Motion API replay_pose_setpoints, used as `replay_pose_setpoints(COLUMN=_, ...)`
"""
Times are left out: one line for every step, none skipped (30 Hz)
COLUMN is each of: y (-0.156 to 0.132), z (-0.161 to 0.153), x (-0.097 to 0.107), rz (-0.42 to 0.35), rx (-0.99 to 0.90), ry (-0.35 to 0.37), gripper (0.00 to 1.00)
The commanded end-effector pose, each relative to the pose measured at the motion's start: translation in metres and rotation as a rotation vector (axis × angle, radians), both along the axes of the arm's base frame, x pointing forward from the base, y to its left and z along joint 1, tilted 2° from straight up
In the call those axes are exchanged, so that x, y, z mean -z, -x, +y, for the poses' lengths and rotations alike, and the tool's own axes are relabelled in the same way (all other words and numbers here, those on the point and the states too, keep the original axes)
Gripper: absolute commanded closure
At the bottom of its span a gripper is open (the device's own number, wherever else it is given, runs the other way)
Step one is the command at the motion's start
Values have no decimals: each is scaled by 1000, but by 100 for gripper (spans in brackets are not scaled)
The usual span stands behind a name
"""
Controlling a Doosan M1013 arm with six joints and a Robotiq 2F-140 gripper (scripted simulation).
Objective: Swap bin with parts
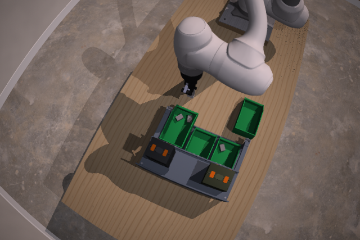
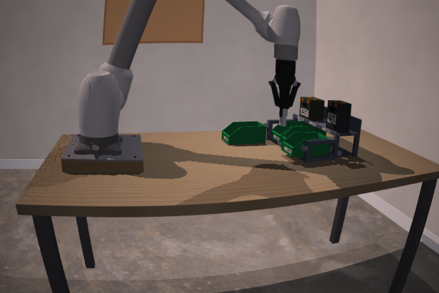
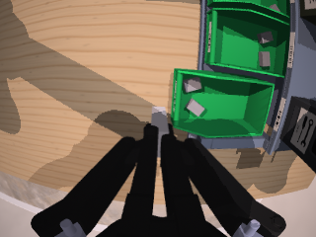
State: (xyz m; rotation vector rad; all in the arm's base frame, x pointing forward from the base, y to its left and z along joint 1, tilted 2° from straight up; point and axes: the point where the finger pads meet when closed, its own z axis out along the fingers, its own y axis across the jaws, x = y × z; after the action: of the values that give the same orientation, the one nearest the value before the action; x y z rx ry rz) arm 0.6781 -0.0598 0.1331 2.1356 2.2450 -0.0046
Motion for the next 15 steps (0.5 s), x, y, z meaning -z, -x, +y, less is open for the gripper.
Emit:
replay_pose_setpoints(y=0, z=0, x=0, rz=0, rx=0, ry=0, gripper=90)
replay_pose_setpoints(y=0, z=0, x=0, rz=0, rx=0, ry=0, gripper=90)
replay_pose_setpoints(y=0, z=0, x=0, rz=0, rx=0, ry=0, gripper=90)
replay_pose_setpoints(y=0, z=0, x=0, rz=0, rx=0, ry=0, gripper=90)
replay_pose_setpoints(y=0, z=0, x=0, rz=0, rx=0, ry=0, gripper=90)
replay_pose_setpoints(y=0, z=0, x=1, rz=0, rx=0, ry=0, gripper=90)
replay_pose_setpoints(y=0, z=0, x=1, rz=0, rx=0, ry=0, gripper=90)
replay_pose_setpoints(y=0, z=0, x=2, rz=0, rx=0, ry=0, gripper=90)
replay_pose_setpoints(y=0, z=0, x=3, rz=0, rx=0, ry=0, gripper=90)
replay_pose_setpoints(y=0, z=0, x=4, rz=0, rx=0, ry=0, gripper=90)
replay_pose_setpoints(y=0, z=0, x=5, rz=0, rx=0, ry=0, gripper=90)
replay_pose_setpoints(y=0, z=0, x=7, rz=0, rx=0, ry=0, gripper=90)
replay_pose_setpoints(y=0, z=0, x=9, rz=0, rx=0, ry=0, gripper=90)
replay_pose_setpoints(y=0, z=0, x=10, rz=0, rx=0, ry=0, gripper=90)
replay_pose_setpoints(y=0, z=0, x=12, rz=0, rx=0, ry=0, gripper=90)
